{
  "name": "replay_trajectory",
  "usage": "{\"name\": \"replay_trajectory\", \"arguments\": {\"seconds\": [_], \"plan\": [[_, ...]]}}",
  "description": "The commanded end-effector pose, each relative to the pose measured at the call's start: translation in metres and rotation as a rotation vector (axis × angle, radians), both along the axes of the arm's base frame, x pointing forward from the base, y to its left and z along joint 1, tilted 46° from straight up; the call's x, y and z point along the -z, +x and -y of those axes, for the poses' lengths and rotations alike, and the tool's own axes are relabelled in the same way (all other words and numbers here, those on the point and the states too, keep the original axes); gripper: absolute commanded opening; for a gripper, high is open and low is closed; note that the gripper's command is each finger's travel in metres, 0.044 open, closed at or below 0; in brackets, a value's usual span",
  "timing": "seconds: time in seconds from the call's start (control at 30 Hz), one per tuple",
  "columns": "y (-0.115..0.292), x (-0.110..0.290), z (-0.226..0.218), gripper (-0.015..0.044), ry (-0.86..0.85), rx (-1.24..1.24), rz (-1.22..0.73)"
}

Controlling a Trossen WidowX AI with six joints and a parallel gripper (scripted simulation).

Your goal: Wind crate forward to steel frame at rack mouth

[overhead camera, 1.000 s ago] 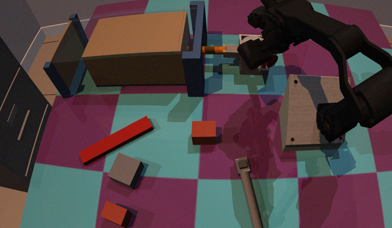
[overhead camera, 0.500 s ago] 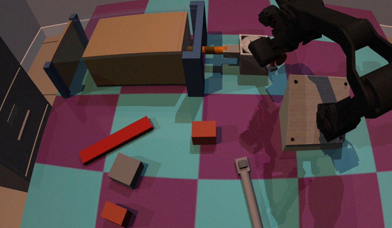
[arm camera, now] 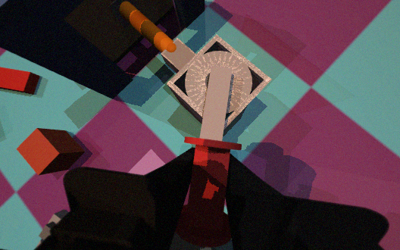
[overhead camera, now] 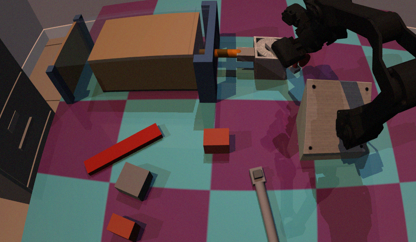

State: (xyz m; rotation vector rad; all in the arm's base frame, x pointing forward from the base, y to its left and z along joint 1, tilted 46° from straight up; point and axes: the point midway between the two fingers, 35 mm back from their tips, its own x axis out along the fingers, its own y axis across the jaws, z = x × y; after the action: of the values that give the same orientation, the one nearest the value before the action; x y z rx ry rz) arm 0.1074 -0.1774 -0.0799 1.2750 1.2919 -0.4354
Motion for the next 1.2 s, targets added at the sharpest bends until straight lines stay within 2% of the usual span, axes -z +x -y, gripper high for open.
{"name": "replay_trajectory", "arguments": {"seconds": [0.0, 1.17], "plan": [[-0.014, 0.009, 0.006, 0.0000, -0.013, -0.004, -0.044], [-0.043, 0.044, 0.040, 0.0000, -0.018, -0.004, -0.046]]}}
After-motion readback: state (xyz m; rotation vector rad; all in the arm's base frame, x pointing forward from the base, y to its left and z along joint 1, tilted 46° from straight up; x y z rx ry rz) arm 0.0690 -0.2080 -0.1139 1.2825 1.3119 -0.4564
